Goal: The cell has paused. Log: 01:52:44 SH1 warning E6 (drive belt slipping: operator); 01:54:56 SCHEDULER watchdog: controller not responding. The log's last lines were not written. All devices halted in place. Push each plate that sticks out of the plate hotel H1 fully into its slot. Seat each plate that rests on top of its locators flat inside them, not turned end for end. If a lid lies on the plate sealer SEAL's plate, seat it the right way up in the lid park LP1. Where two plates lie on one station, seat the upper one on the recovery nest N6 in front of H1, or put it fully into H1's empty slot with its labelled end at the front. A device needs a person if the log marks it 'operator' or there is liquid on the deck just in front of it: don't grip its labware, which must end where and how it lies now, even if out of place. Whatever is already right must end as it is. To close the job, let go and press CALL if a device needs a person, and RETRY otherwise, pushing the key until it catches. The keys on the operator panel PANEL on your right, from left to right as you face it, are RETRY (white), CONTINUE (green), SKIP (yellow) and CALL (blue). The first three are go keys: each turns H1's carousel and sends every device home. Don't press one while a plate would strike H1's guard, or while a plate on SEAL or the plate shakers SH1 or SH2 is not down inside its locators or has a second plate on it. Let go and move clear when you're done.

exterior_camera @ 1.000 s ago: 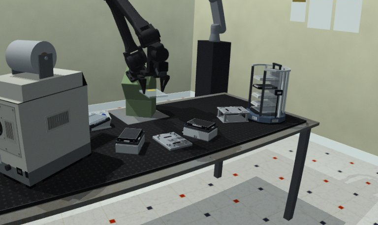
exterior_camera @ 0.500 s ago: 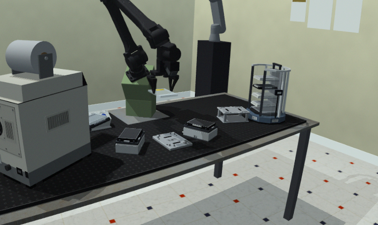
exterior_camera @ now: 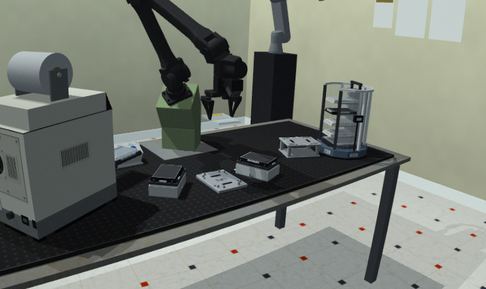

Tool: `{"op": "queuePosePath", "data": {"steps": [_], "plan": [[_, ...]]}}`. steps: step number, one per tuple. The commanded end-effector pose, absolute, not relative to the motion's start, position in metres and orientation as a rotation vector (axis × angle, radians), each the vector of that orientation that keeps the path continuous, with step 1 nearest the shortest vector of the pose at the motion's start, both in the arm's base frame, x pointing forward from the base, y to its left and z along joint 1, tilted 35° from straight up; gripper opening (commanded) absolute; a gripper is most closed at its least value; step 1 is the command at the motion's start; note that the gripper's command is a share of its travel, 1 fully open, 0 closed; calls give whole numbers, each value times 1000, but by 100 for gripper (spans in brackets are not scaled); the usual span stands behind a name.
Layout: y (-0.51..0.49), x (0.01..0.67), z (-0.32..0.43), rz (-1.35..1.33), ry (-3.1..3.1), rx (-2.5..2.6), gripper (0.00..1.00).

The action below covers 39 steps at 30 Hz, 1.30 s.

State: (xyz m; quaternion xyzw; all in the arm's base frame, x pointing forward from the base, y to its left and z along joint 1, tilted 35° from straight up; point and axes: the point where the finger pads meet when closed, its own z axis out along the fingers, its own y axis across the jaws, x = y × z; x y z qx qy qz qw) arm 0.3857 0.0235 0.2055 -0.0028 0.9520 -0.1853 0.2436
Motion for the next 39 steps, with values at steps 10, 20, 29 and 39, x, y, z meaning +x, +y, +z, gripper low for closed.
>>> {"op": "queuePosePath", "data": {"steps": [10, 20, 29, 39], "plan": [[33, 395, 212, -515, 2596, -70, 84], [27, 398, 201, -529, 2611, -71, 84], [24, 396, 187, -535, 2625, -76, 84], [20, 400, 178, -535, 2625, -77, 84]]}}
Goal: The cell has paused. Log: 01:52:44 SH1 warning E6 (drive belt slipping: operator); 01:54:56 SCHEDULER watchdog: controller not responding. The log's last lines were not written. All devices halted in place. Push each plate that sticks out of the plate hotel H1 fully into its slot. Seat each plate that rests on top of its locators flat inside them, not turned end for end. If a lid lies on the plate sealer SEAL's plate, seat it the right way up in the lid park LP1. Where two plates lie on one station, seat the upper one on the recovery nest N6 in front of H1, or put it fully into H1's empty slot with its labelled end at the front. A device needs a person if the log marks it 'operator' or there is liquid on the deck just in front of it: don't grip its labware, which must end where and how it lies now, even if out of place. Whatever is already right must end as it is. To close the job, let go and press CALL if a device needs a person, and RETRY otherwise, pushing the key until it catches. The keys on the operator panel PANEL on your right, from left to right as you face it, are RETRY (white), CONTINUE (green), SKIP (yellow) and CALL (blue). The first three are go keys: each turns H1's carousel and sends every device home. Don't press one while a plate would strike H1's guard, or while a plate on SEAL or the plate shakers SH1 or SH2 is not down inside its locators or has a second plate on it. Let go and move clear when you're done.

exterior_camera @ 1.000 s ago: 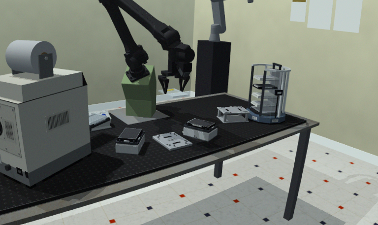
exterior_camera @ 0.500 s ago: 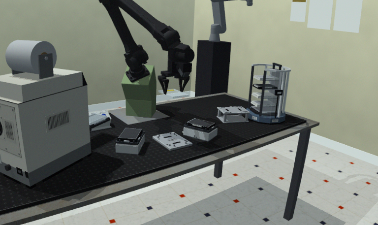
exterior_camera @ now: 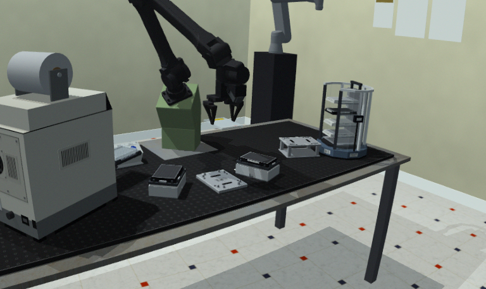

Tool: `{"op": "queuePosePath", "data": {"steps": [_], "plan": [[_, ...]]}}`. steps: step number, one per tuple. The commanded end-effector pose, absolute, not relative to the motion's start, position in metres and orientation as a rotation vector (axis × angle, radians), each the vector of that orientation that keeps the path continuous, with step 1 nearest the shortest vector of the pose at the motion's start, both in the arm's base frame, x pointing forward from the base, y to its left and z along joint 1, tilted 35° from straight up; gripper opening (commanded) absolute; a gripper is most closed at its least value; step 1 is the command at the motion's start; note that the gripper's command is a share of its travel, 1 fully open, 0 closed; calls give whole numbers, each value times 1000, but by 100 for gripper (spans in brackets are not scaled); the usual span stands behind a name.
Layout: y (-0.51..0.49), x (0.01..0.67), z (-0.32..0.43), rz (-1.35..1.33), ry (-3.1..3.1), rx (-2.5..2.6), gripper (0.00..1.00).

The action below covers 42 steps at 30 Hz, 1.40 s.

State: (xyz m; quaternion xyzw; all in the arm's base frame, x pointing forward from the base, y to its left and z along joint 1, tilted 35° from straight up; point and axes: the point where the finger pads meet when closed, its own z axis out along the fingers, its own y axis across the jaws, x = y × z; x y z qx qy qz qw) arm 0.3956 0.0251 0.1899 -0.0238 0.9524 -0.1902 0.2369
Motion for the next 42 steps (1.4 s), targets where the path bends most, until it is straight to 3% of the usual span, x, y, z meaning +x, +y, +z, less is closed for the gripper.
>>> {"op": "queuePosePath", "data": {"steps": [1, 42], "plan": [[20, 400, 177, -535, 2625, -77, 84], [8, 414, 148, -535, 2626, -77, 84]]}}
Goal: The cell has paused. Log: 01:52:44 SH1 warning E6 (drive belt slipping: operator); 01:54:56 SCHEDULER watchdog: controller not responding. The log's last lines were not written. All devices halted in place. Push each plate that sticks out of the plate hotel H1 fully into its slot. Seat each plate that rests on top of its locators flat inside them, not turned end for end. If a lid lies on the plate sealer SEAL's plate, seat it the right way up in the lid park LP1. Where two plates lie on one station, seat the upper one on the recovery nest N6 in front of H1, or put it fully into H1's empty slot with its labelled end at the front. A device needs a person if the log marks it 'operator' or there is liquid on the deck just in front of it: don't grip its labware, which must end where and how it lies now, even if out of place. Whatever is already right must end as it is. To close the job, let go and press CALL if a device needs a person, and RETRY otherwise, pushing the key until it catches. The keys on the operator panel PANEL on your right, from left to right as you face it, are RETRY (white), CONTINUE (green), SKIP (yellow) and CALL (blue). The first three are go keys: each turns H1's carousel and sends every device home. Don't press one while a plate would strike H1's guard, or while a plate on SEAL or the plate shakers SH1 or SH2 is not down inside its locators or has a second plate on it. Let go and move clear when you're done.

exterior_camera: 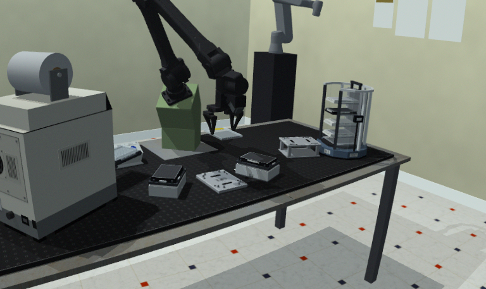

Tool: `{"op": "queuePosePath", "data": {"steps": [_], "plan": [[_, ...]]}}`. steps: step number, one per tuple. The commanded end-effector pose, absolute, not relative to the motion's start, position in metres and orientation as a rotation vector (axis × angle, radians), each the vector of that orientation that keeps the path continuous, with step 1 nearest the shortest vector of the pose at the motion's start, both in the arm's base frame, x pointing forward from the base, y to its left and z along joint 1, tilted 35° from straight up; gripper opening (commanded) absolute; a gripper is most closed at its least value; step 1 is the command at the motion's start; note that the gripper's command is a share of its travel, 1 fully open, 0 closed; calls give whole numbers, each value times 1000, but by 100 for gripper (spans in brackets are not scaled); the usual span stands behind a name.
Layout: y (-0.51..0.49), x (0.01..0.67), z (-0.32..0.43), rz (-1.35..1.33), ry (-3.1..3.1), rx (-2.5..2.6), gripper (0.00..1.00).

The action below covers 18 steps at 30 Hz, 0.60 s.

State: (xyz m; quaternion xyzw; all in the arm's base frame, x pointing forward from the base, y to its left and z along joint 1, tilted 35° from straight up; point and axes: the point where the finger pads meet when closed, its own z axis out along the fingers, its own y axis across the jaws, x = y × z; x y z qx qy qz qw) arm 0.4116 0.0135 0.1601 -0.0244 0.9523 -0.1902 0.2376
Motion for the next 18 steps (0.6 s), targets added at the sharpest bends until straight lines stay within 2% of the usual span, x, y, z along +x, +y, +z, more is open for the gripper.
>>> {"op": "queuePosePath", "data": {"steps": [1, 18], "plan": [[7, 415, 147, -535, 2626, -77, 84], [2, 421, 134, -535, 2626, -77, 84]]}}
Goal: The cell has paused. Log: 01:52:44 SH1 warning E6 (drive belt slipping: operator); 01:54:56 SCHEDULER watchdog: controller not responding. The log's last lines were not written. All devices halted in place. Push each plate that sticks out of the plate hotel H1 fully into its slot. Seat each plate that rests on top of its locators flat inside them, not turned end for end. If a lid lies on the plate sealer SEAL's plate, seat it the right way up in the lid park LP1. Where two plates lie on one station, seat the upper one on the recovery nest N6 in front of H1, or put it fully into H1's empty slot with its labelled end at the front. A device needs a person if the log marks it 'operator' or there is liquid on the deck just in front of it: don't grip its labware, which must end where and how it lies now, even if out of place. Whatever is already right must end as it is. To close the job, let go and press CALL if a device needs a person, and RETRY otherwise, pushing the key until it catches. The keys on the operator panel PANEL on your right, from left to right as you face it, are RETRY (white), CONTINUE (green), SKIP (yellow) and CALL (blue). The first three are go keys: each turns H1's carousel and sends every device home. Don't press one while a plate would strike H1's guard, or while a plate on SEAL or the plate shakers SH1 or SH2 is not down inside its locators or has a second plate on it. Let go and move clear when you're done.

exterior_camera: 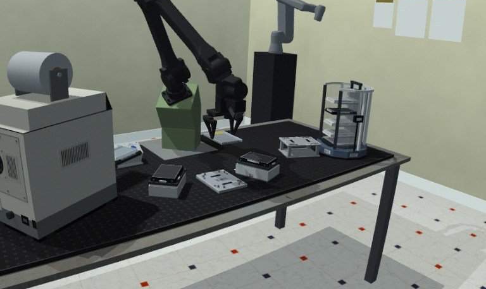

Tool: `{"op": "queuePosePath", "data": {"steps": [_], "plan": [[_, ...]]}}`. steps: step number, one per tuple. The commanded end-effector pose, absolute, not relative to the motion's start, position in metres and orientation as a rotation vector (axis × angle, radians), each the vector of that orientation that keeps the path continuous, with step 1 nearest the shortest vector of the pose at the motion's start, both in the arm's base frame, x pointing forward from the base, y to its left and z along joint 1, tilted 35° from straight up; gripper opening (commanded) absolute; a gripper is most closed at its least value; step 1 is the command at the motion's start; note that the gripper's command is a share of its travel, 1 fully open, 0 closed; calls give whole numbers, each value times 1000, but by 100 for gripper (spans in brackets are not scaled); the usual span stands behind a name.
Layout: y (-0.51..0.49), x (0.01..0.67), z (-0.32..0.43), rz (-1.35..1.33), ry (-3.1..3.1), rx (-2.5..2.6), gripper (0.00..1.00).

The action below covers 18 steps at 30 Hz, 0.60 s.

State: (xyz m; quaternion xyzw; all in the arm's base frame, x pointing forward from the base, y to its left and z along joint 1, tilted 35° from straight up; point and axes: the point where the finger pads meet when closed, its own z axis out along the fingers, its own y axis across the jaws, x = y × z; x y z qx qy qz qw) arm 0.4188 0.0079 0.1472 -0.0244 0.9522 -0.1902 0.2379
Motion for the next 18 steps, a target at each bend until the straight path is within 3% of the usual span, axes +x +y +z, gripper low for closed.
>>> {"op": "queuePosePath", "data": {"steps": [1, 18], "plan": [[1, 422, 134, -535, 2626, -77, 84], [-4, 428, 121, -535, 2626, -77, 84]]}}
